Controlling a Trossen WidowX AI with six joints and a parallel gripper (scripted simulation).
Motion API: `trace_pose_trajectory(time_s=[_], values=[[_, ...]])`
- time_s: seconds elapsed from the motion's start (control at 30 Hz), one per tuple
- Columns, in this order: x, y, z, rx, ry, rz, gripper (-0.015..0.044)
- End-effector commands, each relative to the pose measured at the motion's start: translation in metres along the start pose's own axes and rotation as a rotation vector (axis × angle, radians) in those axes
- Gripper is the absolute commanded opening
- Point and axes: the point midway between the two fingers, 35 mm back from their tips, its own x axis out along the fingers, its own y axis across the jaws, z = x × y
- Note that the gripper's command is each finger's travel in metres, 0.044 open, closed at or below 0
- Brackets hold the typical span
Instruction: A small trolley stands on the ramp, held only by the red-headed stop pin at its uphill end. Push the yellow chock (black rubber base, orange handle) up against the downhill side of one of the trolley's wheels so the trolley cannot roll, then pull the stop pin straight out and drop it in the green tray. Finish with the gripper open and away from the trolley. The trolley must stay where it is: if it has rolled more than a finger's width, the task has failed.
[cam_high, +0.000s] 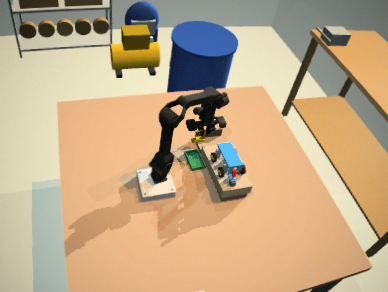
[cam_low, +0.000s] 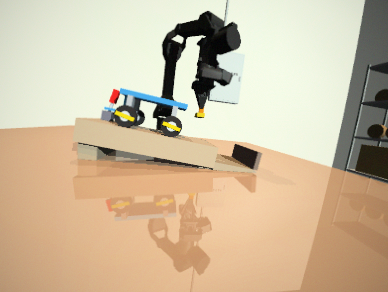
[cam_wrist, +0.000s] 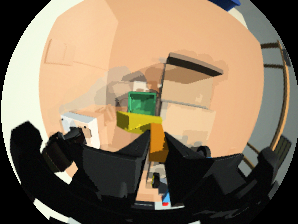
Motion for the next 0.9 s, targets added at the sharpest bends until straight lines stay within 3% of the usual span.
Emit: trace_pose_trajectory(time_s=[0.0,0.87], values=[[-0.0024,-0.0051,0.0147,0.006,-0.01,-0.006,0.0],[-0.0023,-0.0054,0.0173,-0.854,0.047,0.026,0.0]])
